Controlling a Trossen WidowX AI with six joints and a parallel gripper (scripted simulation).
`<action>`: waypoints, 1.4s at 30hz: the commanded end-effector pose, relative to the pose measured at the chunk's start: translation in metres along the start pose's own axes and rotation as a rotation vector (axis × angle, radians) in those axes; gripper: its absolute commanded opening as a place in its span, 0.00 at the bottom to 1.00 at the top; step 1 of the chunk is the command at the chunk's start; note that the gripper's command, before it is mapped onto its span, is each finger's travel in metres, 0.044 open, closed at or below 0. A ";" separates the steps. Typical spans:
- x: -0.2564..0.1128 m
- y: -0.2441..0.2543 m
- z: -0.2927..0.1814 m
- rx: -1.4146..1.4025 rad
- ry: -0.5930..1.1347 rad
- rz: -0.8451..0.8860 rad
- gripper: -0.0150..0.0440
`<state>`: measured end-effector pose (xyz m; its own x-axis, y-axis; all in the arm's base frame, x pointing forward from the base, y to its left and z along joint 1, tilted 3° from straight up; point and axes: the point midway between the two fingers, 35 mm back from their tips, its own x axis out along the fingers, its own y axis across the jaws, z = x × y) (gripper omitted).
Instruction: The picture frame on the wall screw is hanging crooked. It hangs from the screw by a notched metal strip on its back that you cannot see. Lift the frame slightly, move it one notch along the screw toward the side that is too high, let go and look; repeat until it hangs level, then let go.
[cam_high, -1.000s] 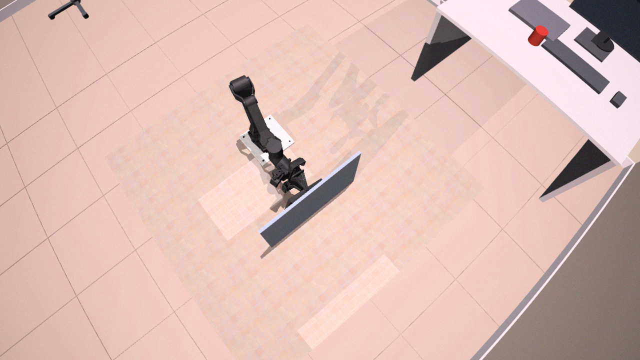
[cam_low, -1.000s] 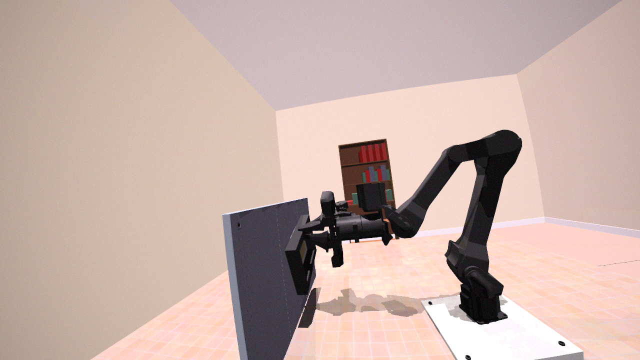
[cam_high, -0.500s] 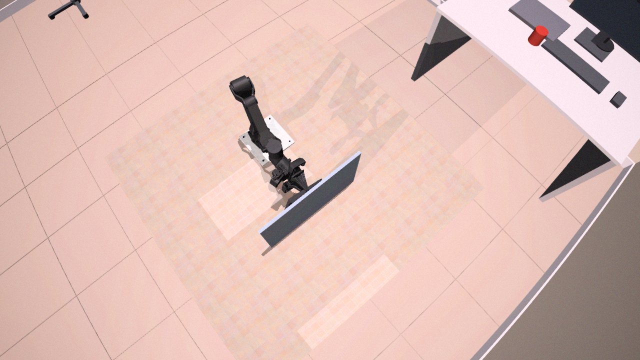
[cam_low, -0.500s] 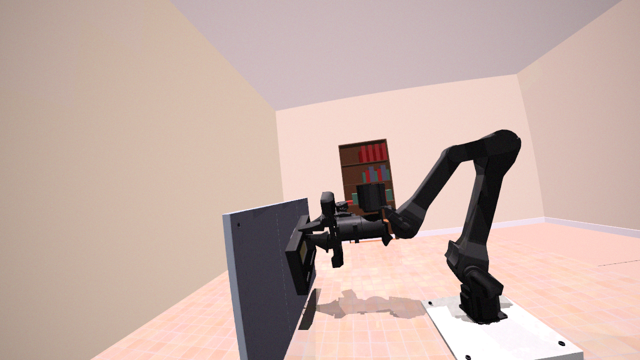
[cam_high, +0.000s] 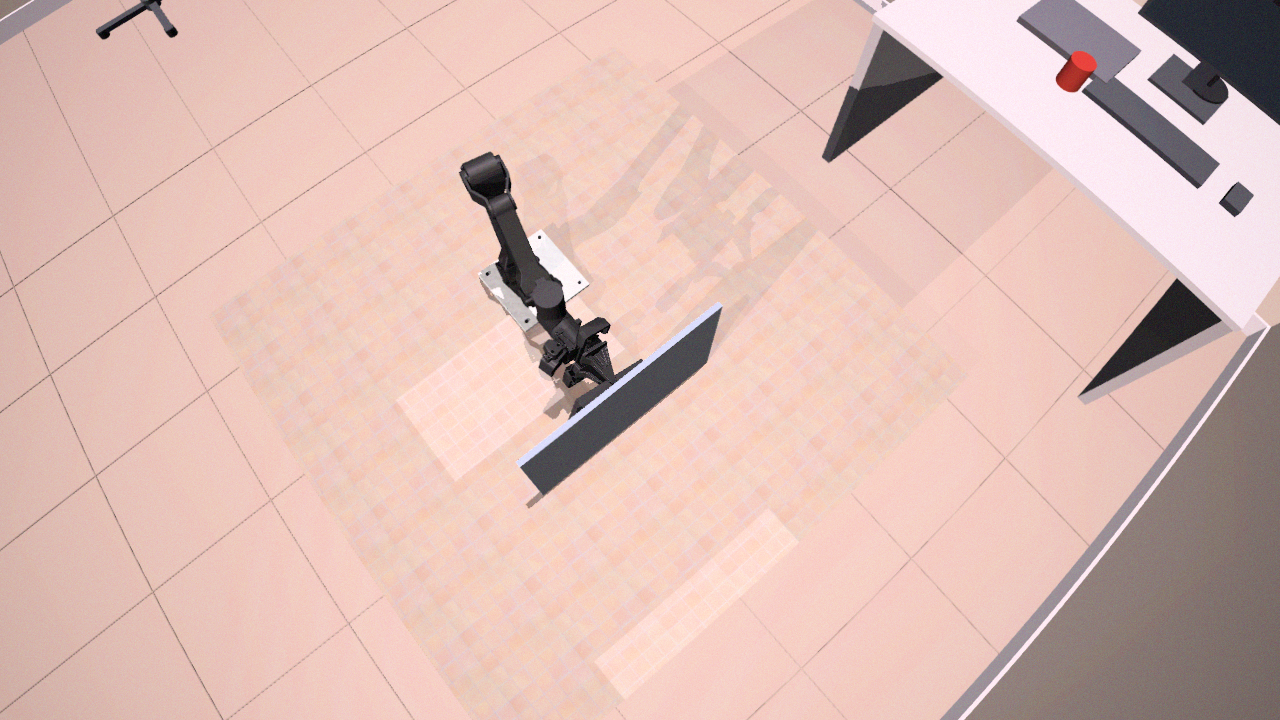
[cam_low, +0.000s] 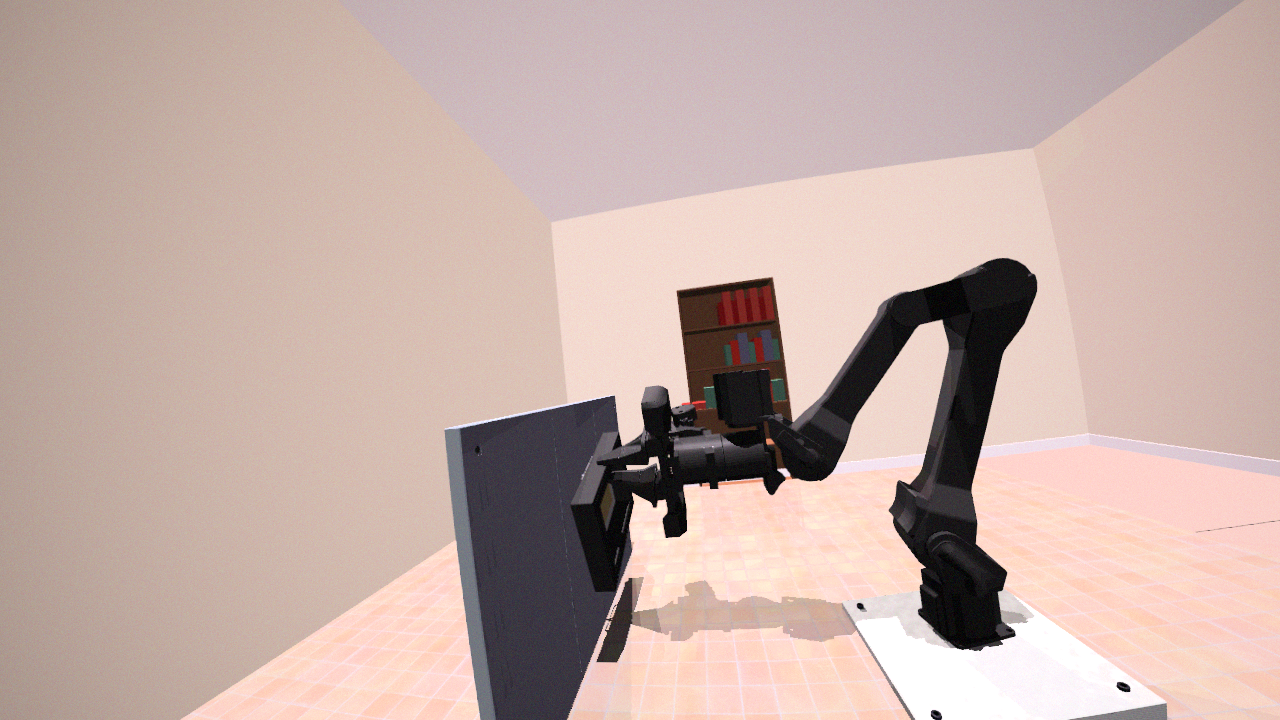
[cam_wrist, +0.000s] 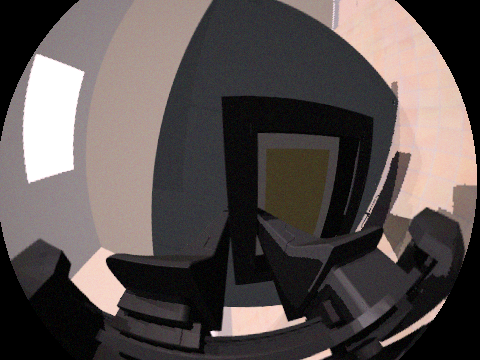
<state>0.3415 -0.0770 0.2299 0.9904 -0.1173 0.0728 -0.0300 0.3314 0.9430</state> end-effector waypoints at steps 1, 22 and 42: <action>0.000 0.001 0.000 -0.001 0.001 0.005 0.25; 0.000 -0.003 0.001 0.071 0.002 -0.002 0.25; 0.000 -0.004 0.002 0.168 0.003 -0.002 0.25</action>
<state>0.3412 -0.0800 0.2264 0.9910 -0.1157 0.0671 -0.0450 0.1844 0.9818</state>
